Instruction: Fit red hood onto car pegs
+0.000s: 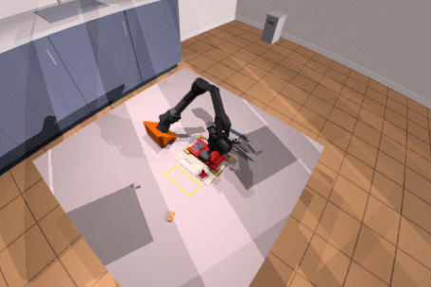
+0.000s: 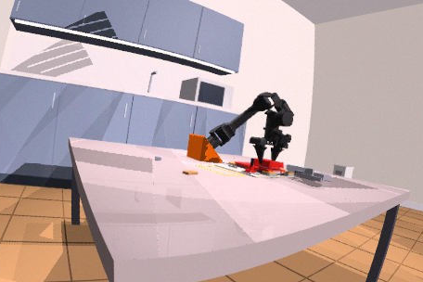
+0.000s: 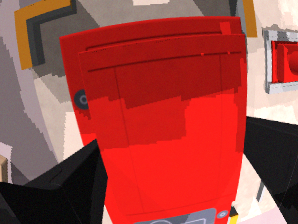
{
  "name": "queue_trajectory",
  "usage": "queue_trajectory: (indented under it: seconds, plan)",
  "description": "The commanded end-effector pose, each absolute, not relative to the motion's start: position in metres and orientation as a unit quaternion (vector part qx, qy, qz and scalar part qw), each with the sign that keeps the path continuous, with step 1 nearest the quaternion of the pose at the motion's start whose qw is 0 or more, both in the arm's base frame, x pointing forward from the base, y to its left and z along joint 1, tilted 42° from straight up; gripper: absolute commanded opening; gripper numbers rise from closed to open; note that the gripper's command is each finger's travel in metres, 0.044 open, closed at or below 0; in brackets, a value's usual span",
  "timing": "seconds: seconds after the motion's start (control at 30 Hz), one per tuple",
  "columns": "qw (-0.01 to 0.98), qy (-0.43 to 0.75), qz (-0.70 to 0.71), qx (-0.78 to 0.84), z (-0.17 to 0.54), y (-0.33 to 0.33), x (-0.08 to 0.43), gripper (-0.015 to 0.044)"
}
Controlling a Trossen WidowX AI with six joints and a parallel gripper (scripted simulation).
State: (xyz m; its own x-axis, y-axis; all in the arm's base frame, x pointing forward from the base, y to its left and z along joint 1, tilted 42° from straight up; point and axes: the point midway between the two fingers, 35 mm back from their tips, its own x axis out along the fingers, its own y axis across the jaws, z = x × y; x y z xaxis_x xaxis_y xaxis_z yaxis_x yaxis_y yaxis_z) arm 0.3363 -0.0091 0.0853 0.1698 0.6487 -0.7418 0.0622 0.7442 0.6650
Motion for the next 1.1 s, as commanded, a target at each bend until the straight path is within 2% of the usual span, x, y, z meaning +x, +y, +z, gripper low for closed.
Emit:
queue_trajectory:
  seconds: [0.0, 0.27, 0.83, 1.07]
  plan:
    - [0.707, 0.609, 0.207, 0.294, 0.084, -0.008, 0.337, 0.0]
    - [0.707, 0.61, 0.207, 0.291, 0.085, -0.008, 0.336, 0.0]
    - [0.707, 0.61, 0.208, 0.292, 0.084, -0.008, 0.336, 0.044]
    - [0.707, 0.61, 0.207, 0.291, 0.109, -0.031, 0.333, 0.044]
